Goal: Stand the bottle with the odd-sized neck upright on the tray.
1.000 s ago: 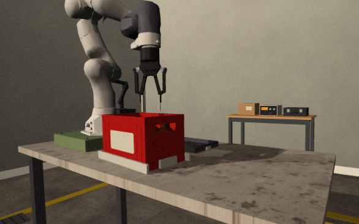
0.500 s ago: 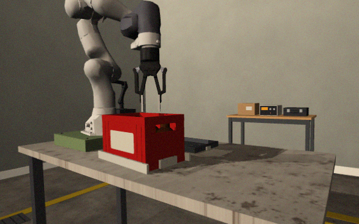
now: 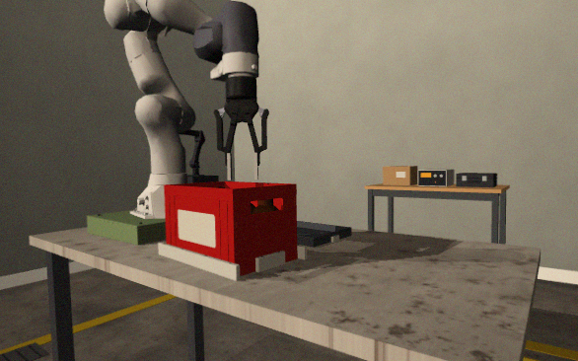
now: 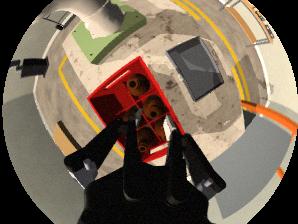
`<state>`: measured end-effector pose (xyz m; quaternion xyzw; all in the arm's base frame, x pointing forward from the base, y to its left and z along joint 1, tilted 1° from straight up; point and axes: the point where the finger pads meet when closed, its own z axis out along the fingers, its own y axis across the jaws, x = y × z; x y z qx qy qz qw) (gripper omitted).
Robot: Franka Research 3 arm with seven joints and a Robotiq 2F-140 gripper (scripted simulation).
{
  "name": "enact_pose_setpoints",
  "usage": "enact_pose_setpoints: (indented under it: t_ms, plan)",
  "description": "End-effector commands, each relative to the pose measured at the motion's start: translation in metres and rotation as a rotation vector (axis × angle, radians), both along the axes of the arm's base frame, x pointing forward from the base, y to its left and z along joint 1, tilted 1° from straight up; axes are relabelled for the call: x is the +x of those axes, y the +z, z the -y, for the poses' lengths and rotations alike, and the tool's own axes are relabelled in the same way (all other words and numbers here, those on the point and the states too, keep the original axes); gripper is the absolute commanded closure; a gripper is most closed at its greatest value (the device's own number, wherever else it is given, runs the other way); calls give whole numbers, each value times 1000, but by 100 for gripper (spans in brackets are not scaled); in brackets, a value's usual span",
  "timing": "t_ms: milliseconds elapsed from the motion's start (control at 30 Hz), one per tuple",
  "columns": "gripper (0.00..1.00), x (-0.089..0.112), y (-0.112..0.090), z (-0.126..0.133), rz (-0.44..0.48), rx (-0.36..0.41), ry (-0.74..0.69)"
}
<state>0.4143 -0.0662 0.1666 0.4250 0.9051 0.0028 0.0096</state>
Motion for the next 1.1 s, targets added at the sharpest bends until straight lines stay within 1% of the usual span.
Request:
enact_pose_setpoints:
  t_ms: [0, 533, 1067]
  plan:
    - [56, 0, -1, -2, 0, 1, 2]
    - [56, 0, -3, -2, 0, 1, 2]
    - [56, 1, -17, -2, 0, 1, 2]
